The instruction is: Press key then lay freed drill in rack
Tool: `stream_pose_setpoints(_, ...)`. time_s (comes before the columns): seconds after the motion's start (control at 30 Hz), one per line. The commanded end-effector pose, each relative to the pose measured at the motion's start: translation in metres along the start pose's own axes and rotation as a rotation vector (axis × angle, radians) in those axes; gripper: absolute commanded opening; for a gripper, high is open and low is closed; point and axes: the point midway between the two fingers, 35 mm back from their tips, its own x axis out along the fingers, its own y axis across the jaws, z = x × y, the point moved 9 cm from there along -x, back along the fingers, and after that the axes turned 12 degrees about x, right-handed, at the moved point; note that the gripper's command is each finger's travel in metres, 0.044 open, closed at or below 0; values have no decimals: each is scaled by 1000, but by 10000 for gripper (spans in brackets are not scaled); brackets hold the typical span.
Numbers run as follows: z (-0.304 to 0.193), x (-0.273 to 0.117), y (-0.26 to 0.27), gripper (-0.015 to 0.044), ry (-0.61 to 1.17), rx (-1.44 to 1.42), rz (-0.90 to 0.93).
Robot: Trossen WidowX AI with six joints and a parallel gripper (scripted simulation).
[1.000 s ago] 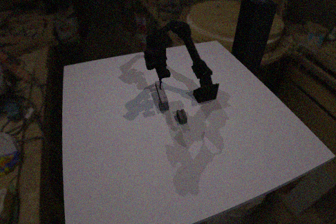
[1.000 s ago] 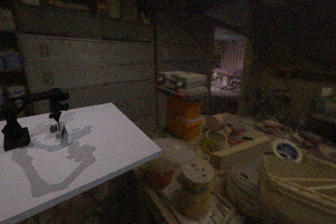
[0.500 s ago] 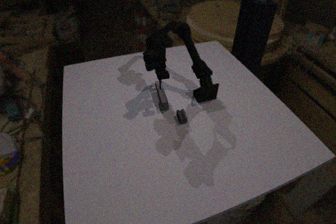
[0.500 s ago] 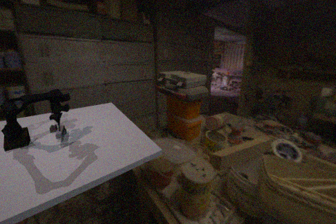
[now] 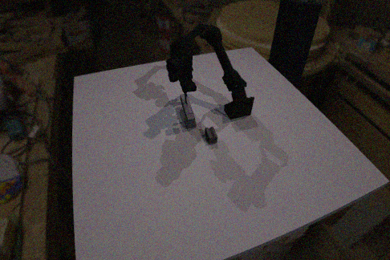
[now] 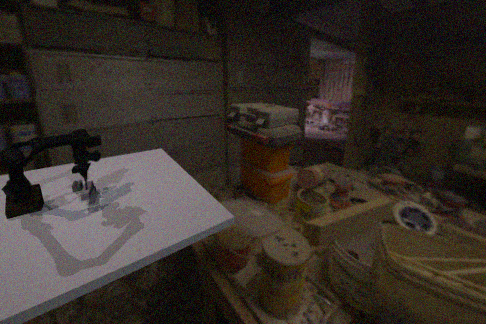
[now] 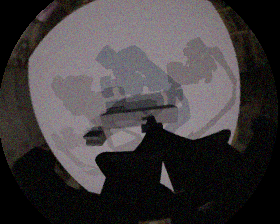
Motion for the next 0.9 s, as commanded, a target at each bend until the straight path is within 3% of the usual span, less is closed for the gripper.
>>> stream_pose_setpoints(0.0, -1, 9, 0, 0, 22, -4, -14)
stream_pose_setpoints(0.87, -6, 18, -3, 0, 22, -4, -14)
